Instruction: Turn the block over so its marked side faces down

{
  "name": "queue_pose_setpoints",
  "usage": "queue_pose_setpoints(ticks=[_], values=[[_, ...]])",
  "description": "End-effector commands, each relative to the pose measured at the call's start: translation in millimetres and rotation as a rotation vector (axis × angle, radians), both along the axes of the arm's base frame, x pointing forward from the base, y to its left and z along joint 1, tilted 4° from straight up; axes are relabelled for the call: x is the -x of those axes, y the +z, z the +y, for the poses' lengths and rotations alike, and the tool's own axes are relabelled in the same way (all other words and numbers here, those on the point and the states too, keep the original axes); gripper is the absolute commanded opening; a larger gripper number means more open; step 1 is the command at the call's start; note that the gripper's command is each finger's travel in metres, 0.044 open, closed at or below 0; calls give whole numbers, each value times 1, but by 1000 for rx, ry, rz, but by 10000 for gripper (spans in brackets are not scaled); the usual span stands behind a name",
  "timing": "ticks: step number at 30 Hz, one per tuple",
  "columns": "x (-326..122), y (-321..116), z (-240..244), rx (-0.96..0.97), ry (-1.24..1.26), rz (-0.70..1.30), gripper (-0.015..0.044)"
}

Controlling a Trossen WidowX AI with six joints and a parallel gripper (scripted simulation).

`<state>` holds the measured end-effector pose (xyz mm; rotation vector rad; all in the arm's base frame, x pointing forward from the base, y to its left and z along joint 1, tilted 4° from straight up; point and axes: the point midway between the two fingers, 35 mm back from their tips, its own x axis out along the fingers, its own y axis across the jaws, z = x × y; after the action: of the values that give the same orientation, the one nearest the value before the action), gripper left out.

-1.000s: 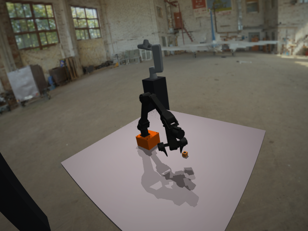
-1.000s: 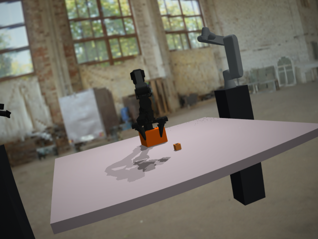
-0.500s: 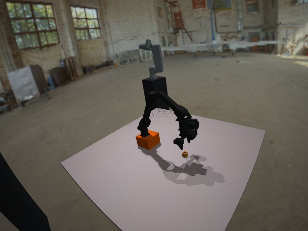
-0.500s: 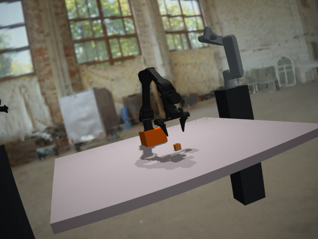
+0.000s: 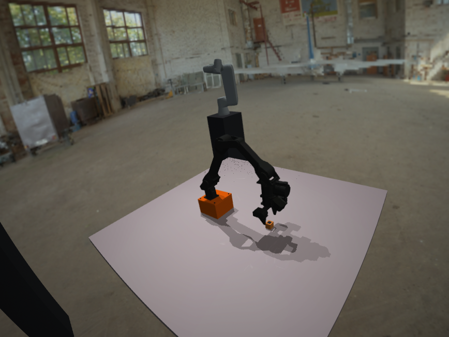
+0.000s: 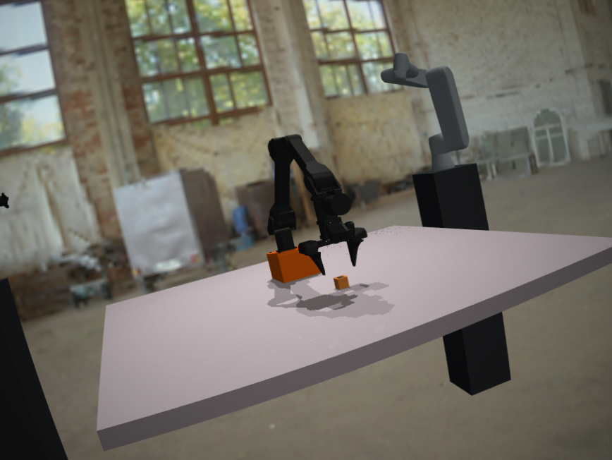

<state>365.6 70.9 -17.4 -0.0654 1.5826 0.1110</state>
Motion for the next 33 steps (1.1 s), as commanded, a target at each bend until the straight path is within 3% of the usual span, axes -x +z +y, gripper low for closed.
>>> queue_pose_setpoints(ticks=[1,19,31,33], values=[[2,-9,0,1,3,13,440],[4,-36,0,1,3,13,440],[4,-36,0,1,3,13,125],[4,-36,0,1,3,13,112]])
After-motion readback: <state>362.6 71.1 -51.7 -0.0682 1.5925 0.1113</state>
